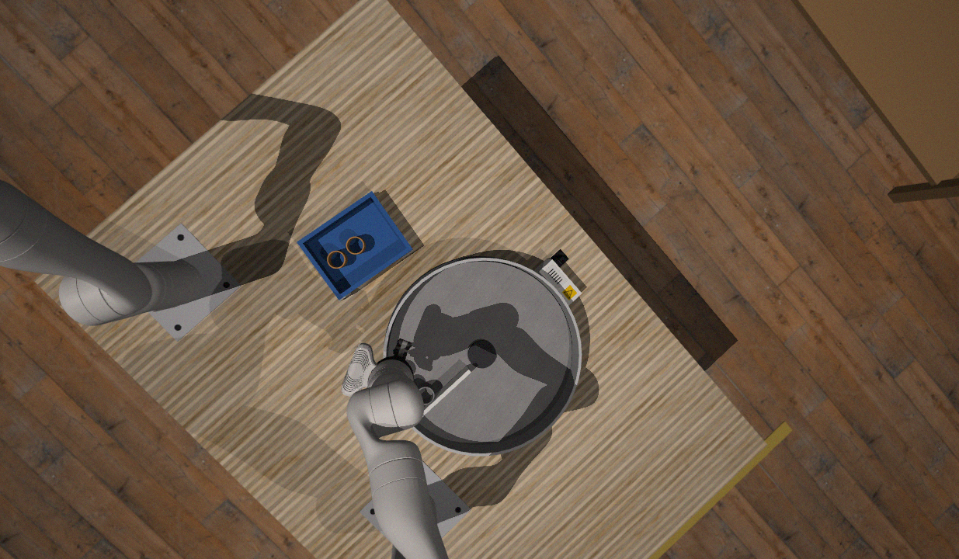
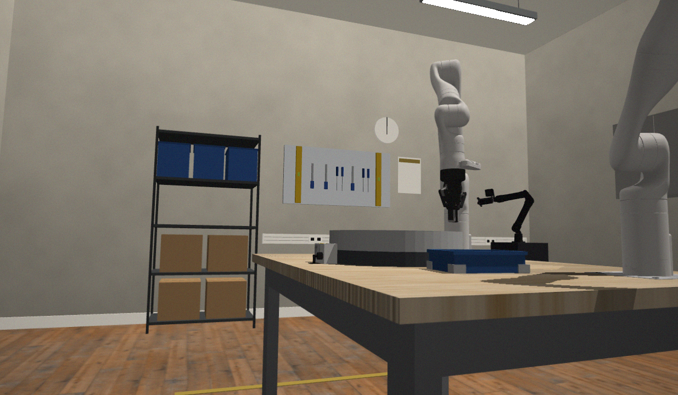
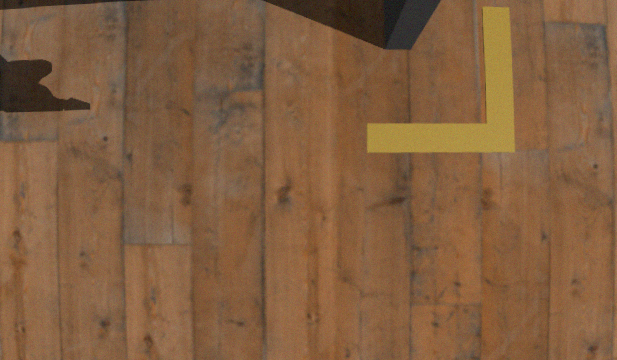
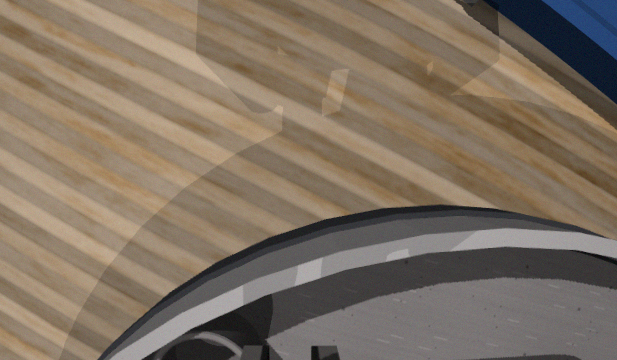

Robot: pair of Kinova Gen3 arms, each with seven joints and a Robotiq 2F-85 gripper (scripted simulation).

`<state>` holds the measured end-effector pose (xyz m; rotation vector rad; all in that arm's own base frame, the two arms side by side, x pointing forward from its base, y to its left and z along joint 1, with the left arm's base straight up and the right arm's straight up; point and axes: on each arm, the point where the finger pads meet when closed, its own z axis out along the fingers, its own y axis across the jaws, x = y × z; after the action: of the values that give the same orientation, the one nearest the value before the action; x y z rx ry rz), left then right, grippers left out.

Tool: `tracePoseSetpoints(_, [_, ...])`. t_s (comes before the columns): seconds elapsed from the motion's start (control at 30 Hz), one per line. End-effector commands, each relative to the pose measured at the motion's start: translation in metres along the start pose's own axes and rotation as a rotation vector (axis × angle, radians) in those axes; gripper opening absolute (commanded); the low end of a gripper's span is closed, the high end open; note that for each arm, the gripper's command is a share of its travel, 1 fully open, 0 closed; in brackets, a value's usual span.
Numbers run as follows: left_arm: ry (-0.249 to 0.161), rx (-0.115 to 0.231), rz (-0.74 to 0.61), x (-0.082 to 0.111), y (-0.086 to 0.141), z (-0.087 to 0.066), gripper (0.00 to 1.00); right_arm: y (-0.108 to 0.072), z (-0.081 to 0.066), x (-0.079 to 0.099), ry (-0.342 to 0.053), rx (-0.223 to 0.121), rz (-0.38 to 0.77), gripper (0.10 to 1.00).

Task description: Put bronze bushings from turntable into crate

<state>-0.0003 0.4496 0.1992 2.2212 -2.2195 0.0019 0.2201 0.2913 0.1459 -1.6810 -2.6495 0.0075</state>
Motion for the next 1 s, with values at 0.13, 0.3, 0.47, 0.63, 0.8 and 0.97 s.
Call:
tracePoseSetpoints(0.13, [-0.002,0.0,0.0,0.0,0.0,-0.001,1.0,-0.016,-0.001,-0.021,0.001,-0.007,0.115,0.213])
tracePoseSetpoints(0.3, [-0.002,0.0,0.0,0.0,0.0,-0.001,1.0,-0.025,-0.001,-0.034,0.001,-0.007,0.185,0.213])
tracePoseSetpoints(0.47, [-0.002,0.0,0.0,0.0,0.0,-0.001,1.0,-0.032,-0.001,-0.043,0.002,-0.006,0.232,0.213])
tracePoseSetpoints(0.63, [-0.002,0.0,0.0,0.0,0.0,-0.001,1.0,-0.034,-0.001,-0.046,0.002,-0.006,0.25,0.213])
tracePoseSetpoints(0.8, [-0.002,0.0,0.0,0.0,0.0,-0.001,1.0,-0.037,0.0,-0.049,0.002,-0.006,0.265,0.213])
tracePoseSetpoints(0.97, [-0.002,0.0,0.0,0.0,0.0,-0.001,1.0,-0.037,0.0,-0.05,0.002,-0.006,0.268,0.213])
